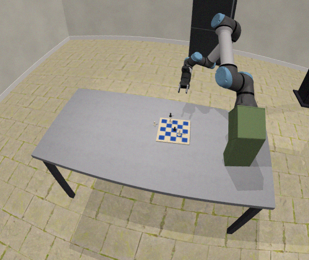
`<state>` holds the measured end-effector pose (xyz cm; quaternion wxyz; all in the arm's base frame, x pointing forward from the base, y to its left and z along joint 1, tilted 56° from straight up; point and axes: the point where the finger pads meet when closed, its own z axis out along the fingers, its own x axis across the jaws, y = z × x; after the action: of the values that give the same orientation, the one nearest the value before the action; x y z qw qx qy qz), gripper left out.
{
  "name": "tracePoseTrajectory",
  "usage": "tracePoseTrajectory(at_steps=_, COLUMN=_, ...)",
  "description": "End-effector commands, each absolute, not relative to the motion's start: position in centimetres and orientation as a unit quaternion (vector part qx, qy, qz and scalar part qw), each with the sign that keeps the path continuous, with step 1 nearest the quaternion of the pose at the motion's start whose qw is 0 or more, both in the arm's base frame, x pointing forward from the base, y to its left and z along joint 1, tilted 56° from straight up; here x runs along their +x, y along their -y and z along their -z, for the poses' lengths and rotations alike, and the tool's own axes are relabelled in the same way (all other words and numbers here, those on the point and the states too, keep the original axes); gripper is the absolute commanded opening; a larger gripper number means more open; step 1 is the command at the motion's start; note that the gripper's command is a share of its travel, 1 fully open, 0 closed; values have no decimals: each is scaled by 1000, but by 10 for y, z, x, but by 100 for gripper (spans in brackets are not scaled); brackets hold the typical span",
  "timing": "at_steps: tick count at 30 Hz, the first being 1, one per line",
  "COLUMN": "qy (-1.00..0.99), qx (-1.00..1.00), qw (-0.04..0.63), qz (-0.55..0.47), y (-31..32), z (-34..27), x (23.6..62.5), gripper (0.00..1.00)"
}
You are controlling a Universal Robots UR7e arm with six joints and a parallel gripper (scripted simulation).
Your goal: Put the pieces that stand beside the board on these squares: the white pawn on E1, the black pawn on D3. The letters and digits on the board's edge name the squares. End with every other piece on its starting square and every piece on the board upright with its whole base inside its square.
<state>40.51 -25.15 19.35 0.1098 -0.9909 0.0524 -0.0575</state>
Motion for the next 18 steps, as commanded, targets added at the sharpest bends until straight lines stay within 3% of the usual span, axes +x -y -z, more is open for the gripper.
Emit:
tracePoseTrajectory(at_steps=1, qy=-52, qx=-991, qw=109, qz=58, y=251, z=-194, x=405, gripper=100)
tracePoseTrajectory(at_steps=10, qy=-46, qx=-992, qw=101, qz=55, y=249, z=-191, x=408, gripper=100)
tracePoseTrajectory(at_steps=18, qy=-15, qx=-998, qw=52, qz=42, y=239, z=-180, x=422, gripper=100)
